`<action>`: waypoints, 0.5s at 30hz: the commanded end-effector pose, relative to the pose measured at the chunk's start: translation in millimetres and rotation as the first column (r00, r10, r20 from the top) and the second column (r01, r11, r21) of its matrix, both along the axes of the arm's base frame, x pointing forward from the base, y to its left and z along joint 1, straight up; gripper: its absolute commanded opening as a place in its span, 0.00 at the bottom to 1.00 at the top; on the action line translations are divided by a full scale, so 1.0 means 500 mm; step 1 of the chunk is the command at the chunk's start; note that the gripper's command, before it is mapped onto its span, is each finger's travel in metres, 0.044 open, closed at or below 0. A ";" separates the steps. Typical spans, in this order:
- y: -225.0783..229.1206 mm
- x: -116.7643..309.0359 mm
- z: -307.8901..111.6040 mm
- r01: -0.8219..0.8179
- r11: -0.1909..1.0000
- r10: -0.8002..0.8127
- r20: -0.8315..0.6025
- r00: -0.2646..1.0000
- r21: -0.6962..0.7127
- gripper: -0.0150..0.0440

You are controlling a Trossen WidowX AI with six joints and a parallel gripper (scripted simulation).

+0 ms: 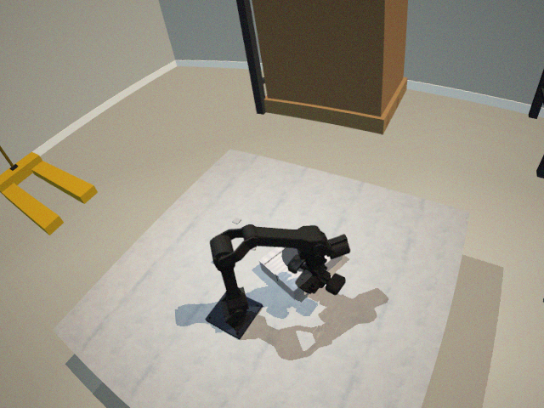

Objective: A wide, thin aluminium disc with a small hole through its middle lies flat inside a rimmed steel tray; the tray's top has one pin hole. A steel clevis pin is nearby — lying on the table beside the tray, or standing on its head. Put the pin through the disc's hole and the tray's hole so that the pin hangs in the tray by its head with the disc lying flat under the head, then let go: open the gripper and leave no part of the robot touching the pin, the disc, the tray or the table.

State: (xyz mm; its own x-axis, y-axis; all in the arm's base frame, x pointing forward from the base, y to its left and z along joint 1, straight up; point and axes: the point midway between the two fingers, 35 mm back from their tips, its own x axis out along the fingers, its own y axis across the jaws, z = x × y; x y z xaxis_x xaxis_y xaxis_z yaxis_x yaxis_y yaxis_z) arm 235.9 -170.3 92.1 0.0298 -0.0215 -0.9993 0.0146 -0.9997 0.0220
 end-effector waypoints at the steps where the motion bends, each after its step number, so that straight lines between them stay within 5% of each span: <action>1: 0.002 -0.003 -0.015 0.005 1.000 -0.005 -0.005 1.000 0.006 0.25; 15: 0.002 -0.002 -0.061 0.005 1.000 -0.005 -0.005 1.000 0.006 0.25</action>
State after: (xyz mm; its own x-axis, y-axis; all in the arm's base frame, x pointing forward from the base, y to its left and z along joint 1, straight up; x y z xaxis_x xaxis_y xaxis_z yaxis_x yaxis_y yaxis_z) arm 236.5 -170.8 67.7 0.0288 -0.0208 -0.9994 0.0141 -0.9997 0.0212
